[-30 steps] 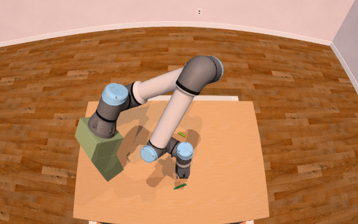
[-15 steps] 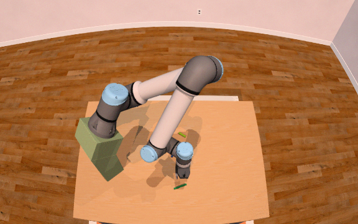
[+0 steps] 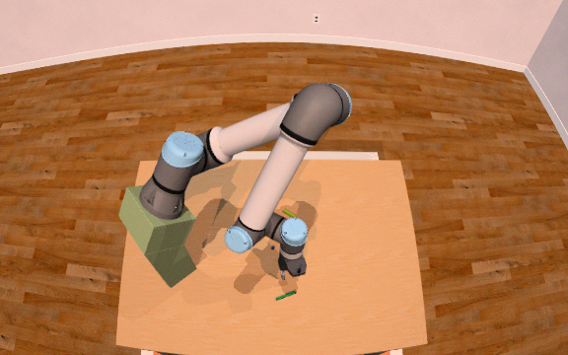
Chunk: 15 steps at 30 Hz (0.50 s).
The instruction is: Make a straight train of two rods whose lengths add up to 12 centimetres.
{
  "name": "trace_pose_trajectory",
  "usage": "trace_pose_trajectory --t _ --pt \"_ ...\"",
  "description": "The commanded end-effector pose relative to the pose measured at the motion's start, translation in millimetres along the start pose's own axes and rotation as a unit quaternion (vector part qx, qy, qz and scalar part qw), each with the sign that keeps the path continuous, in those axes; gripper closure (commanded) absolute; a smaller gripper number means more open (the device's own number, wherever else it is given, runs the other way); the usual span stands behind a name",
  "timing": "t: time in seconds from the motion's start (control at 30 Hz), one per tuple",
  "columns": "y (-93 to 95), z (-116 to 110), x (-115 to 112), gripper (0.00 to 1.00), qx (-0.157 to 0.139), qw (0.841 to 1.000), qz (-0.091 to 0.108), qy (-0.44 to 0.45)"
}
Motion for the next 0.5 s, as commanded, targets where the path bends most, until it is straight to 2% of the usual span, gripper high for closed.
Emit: trace_pose_trajectory --t 0.0,0.23,0.3,0.47 --pt "0.3 -15.1 -10.6 0.0 0.0 0.996 -0.002 -0.084" --pt "0.7 -32.4 -22.1 0.0 0.0 0.984 -0.004 -0.177" --pt "0.7 -32.4 -22.1 0.0 0.0 0.984 -0.004 -0.177" --pt "0.9 -48.9 -31.9 0.0 0.0 0.966 -0.004 -0.26"
Point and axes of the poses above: the point where the finger pads meet when closed, its own y axis out along the fingers, its own x axis across the jaws, z = x × y, the point moved 7 cm from there along -y, back along the fingers, and after that the axes turned 8 degrees about -y, right-handed, at the moved point
